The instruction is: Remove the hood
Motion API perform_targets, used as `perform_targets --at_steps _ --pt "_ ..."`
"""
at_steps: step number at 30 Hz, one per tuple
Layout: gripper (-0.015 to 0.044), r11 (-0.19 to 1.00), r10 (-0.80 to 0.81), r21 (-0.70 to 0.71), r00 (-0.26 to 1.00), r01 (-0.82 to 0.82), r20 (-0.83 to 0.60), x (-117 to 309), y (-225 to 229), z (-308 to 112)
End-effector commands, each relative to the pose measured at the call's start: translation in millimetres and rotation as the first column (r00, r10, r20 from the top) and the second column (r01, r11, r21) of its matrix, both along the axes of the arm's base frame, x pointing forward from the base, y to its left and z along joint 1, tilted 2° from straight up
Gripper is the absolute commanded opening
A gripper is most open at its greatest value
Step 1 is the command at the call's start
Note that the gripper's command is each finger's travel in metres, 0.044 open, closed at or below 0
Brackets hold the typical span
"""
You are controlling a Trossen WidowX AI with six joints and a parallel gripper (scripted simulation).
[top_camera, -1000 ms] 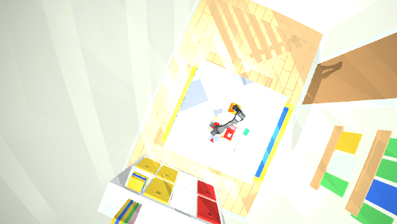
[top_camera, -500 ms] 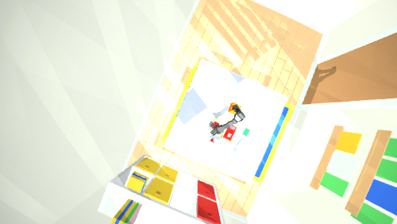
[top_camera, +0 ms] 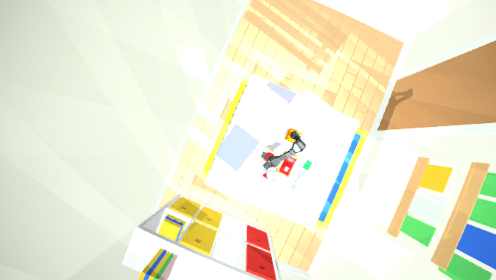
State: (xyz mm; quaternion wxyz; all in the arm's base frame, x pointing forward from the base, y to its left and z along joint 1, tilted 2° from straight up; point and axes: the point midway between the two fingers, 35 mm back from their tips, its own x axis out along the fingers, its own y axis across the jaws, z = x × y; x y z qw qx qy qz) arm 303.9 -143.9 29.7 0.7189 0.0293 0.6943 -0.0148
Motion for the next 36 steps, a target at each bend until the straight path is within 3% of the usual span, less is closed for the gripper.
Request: perform_targets --at_steps 1,36 --pt "0.0000 1.000 0.000 0.002 1.000 0.000 0.001 0 1 -3" --pt "0.0000 1.000 0.000 0.003 1.000 0.000 0.001 0 2 -22"
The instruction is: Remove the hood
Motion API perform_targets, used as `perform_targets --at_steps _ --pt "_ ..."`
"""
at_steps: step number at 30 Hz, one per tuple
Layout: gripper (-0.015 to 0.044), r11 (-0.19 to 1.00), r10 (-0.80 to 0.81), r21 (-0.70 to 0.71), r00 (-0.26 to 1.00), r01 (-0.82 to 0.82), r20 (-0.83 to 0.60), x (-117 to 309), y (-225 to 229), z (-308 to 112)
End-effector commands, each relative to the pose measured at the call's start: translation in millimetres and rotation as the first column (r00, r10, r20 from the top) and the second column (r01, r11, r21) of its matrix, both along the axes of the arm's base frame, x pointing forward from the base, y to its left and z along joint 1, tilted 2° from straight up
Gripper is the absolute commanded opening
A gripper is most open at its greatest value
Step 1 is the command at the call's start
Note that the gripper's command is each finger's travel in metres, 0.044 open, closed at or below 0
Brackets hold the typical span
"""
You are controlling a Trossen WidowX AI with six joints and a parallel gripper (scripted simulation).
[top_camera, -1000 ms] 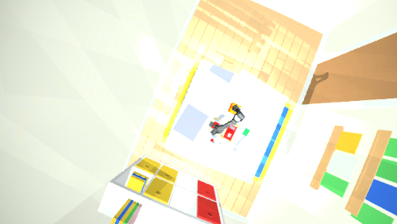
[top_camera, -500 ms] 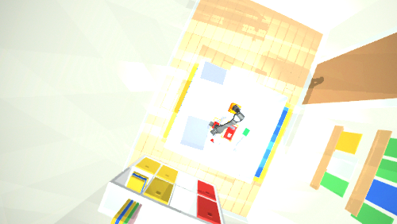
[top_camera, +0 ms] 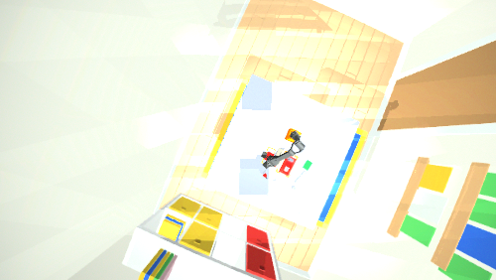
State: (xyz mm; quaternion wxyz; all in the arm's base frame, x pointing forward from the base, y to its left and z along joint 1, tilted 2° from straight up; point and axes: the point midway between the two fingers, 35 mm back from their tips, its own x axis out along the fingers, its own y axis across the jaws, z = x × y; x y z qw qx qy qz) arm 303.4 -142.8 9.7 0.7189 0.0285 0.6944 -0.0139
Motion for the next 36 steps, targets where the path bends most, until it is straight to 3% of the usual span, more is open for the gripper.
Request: perform_targets --at_steps 1,36 --pt "0.0000 1.000 -0.002 0.003 1.000 0.002 0.001 0 1 -3" --pt "0.0000 1.000 -0.002 0.003 1.000 0.002 0.001 0 2 -19"
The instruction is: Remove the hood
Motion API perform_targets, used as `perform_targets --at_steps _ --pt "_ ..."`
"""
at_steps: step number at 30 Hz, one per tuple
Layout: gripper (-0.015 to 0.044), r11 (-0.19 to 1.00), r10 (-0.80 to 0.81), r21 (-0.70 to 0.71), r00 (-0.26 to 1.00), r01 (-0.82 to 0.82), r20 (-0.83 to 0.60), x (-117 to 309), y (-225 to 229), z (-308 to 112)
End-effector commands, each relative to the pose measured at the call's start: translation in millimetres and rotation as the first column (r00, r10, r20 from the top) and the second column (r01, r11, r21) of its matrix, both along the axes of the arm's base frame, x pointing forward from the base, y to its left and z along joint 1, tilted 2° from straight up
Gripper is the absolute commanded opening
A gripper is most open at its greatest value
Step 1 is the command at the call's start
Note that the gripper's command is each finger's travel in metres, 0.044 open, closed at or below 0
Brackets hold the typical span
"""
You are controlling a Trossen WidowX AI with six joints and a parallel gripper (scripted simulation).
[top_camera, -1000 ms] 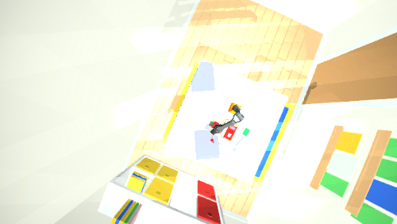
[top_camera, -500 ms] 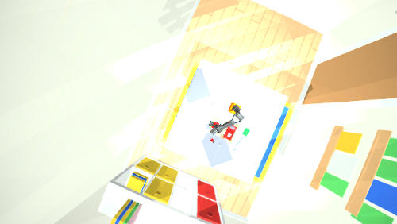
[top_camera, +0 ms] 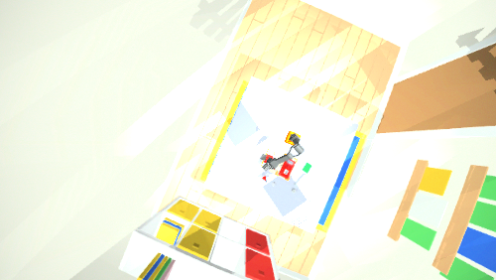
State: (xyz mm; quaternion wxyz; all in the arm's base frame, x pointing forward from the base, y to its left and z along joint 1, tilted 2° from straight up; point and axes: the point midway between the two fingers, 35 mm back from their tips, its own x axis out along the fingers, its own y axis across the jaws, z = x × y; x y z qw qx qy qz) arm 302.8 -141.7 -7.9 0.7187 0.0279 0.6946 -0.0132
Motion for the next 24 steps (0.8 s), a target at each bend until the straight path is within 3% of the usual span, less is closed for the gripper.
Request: perform_targets --at_steps 1,23,24 --pt "0.0000 1.000 -0.004 0.002 1.000 0.004 0.001 0 1 -2" --pt "0.0000 1.000 -0.004 0.003 1.000 0.004 0.001 0 1 -13" --pt "0.0026 1.000 0.000 0.000 1.000 0.000 0.000 0 0 -12"
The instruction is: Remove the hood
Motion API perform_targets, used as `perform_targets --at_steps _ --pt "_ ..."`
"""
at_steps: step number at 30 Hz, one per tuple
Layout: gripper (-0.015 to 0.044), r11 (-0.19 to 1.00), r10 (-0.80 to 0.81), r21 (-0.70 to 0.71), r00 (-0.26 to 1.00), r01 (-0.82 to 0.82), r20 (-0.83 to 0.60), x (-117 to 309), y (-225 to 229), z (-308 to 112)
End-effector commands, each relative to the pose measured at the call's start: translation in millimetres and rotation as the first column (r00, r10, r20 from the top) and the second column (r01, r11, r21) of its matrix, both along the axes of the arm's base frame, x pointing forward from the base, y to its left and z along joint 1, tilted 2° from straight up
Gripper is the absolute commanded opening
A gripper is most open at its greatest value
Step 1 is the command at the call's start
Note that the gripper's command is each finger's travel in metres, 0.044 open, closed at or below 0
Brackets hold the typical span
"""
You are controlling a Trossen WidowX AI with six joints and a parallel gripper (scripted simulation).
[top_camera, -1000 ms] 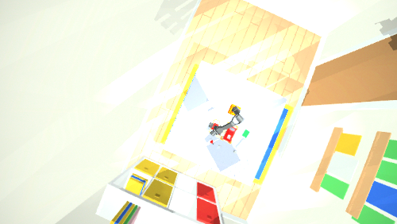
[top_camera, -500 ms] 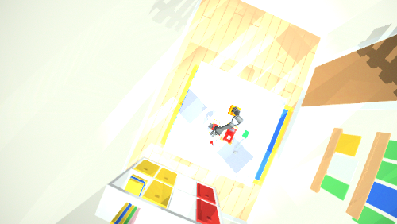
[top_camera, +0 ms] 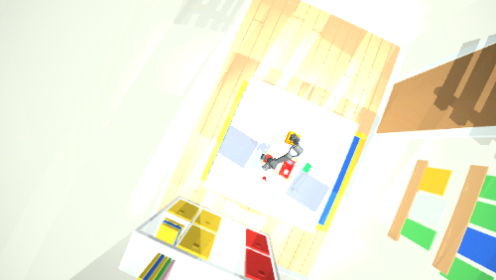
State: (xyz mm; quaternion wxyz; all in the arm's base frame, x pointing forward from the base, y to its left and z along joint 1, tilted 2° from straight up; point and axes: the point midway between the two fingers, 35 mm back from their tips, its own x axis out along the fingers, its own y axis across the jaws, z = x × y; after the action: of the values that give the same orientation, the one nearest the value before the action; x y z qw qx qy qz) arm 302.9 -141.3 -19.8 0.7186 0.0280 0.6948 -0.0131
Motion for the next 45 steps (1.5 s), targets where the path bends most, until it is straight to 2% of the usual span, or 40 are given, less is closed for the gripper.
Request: perform_targets --at_steps 1,16,26,45 --pt "0.0052 1.000 0.000 0.000 1.000 0.000 0.000 0 0 0" --pt "0.0440 1.000 0.000 0.000 1.000 0.000 0.000 0 0 2" --pt "0.0440 1.000 0.000 0.004 1.000 0.000 0.001 -2 -2 72" --pt "0.0440 1.000 0.000 0.004 1.000 0.000 0.001 -2 -2 73"
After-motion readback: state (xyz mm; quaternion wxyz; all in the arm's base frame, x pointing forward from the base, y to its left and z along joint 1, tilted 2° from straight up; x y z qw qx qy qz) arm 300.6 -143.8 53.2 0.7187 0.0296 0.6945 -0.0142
